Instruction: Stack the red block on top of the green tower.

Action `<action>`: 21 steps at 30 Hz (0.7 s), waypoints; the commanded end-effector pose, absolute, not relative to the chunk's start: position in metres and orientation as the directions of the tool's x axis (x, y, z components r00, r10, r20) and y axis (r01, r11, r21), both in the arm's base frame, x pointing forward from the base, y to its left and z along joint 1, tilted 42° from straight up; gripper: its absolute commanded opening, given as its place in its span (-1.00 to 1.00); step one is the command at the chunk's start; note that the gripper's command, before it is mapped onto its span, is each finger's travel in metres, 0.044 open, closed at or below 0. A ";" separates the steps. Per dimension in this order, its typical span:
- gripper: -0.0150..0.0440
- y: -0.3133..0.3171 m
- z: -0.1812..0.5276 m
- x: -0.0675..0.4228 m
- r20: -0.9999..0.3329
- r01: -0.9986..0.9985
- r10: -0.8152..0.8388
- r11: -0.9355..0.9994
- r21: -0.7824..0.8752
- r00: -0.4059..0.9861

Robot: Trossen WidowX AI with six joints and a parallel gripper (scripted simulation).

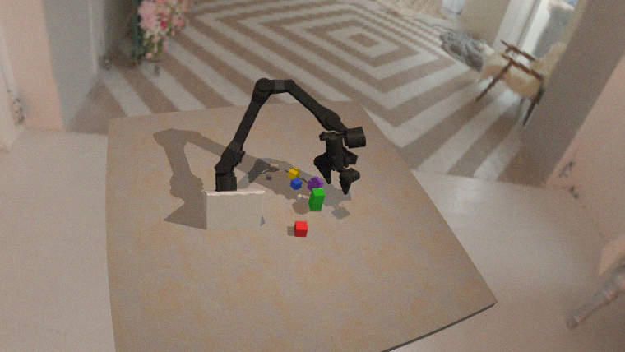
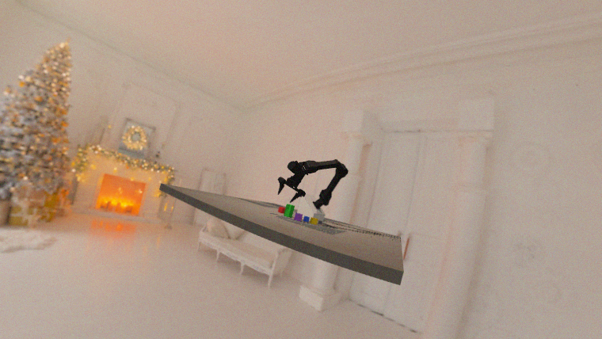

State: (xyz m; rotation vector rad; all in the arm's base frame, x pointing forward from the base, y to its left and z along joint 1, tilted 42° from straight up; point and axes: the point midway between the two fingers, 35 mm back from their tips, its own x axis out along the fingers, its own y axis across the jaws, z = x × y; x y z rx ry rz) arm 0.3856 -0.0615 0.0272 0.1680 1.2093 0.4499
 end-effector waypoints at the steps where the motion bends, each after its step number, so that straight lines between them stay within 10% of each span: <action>1: 1.00 -0.088 0.008 0.364 -0.872 -0.167 0.432 0.901 0.402 0.233; 21: 1.00 -0.136 -0.046 0.242 -0.754 0.199 0.653 0.732 0.652 0.068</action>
